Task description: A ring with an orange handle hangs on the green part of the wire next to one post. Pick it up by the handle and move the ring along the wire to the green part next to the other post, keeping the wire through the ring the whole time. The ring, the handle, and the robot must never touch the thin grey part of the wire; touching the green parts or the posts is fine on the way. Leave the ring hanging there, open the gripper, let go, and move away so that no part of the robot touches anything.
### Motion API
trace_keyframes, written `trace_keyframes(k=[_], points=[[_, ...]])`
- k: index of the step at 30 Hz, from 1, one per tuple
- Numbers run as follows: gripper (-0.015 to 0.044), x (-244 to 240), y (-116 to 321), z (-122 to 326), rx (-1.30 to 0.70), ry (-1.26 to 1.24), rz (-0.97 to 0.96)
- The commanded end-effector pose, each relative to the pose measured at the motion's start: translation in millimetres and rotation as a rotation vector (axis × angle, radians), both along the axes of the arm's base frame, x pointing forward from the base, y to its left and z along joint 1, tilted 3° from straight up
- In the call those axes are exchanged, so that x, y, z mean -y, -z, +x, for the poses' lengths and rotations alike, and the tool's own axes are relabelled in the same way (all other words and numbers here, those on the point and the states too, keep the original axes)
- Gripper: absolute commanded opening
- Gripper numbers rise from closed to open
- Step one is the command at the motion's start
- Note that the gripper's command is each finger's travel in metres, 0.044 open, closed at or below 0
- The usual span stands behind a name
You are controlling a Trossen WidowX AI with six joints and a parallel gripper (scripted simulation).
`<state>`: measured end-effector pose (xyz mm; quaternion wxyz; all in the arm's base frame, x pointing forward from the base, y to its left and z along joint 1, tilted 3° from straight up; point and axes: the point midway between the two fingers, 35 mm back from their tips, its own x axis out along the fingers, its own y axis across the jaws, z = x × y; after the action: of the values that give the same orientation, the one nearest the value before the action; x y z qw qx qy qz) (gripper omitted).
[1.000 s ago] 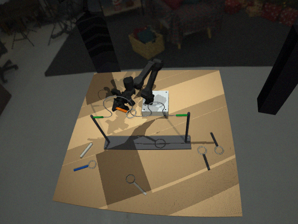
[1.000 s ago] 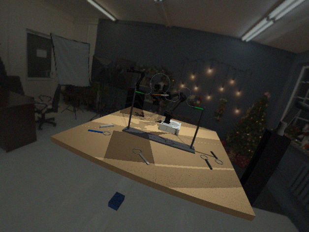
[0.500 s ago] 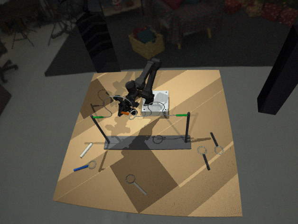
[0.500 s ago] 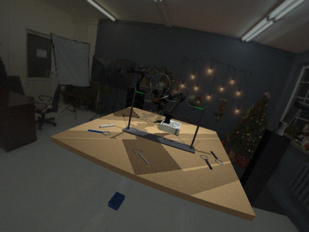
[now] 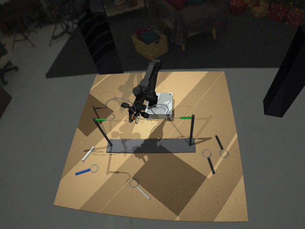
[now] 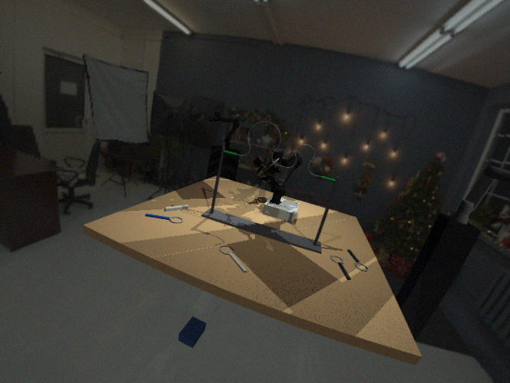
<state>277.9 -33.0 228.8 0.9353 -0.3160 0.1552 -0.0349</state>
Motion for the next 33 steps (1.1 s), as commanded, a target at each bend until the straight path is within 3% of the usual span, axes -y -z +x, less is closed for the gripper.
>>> trace_keyframes(k=[1, 18, 33], points=[[-0.015, -12.2, 8.1, -3.5, -0.022, -0.001, 0.098], [-0.015, -63.3, 24.7, -14.3, -0.101, -0.026, 0.43], [-0.015, -92.4, 26.2, -21.1, -0.132, -0.036, 0.562]])
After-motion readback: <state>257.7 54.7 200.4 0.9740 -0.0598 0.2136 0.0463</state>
